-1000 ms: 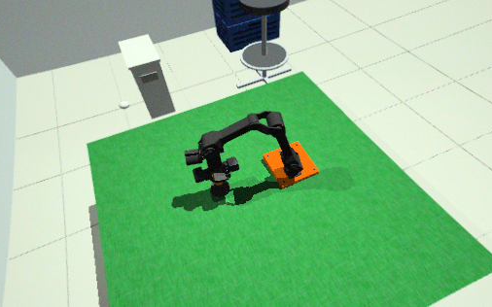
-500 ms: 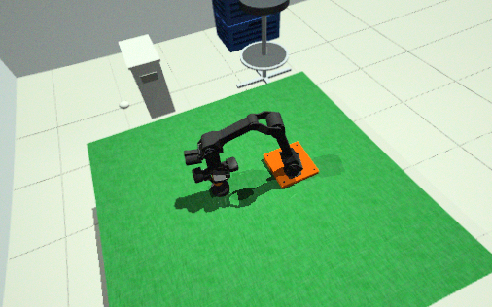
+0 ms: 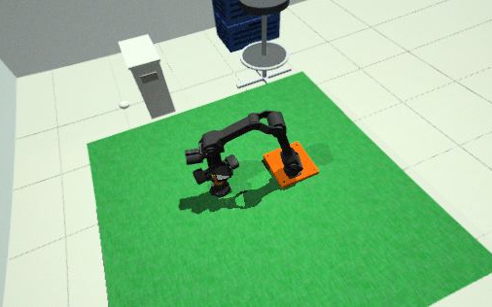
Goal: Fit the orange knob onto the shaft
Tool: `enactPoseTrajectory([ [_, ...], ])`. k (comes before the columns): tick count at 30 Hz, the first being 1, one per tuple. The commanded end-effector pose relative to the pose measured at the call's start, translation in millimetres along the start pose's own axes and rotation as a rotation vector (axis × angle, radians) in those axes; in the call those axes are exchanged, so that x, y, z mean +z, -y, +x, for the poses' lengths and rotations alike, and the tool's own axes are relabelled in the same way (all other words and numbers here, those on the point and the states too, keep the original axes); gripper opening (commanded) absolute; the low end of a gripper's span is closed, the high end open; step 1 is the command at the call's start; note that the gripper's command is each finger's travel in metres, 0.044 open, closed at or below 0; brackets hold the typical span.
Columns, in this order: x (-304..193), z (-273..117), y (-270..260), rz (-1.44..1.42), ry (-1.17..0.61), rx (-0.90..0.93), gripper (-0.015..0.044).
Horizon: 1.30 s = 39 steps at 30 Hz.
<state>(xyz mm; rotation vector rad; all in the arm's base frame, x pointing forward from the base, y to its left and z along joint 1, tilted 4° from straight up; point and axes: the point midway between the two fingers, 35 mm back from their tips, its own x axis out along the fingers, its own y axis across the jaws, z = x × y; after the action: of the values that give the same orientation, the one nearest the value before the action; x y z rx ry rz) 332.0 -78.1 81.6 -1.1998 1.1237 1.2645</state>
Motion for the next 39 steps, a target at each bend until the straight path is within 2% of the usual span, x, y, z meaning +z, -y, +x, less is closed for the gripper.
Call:
enactPoseTrajectory([
  [1,0.8,1.8,-3.6,-0.071,0.0,0.002,0.0],
  [39,-1.3,3.6,4.7,-0.071,0.0,0.001,0.0],
])
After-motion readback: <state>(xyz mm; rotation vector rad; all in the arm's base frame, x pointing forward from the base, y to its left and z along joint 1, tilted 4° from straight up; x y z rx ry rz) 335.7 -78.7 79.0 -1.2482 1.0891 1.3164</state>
